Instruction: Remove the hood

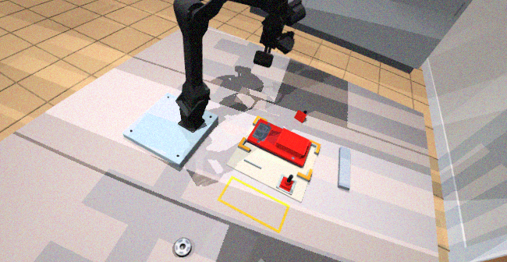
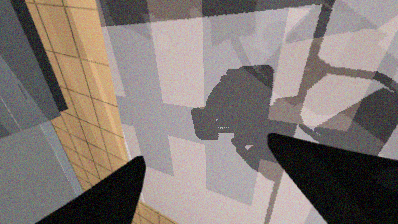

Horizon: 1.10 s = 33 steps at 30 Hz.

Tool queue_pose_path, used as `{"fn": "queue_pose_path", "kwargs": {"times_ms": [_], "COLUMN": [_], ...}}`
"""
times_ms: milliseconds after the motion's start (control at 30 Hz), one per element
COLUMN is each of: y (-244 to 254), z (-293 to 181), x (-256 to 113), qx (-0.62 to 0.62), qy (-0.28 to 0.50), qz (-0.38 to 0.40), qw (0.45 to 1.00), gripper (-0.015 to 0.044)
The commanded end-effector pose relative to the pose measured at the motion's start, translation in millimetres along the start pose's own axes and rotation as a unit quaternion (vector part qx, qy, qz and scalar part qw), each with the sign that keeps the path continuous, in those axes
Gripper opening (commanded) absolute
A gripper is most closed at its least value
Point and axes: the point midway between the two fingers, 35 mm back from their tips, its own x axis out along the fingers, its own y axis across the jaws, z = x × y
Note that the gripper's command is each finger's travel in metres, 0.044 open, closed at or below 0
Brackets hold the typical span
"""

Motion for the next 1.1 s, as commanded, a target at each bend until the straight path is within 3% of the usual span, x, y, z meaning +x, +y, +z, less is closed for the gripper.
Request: {"fn": "queue_pose_path", "kwargs": {"times_ms": [0,433,800,1067], "y": [-25,-139,-262,-271], "z": [35,131,158,158], "x": [-9,-61,-114,-117], "qx": [0.018,0.084,0.13,0.133], "qy": [-0.031,-0.105,-0.095,-0.092], "qz": [-0.025,-0.14,-0.252,-0.258], "qw": [0.999,0.981,0.954,0.952], "gripper": [0.044,0.044,0.044,0.044]}}
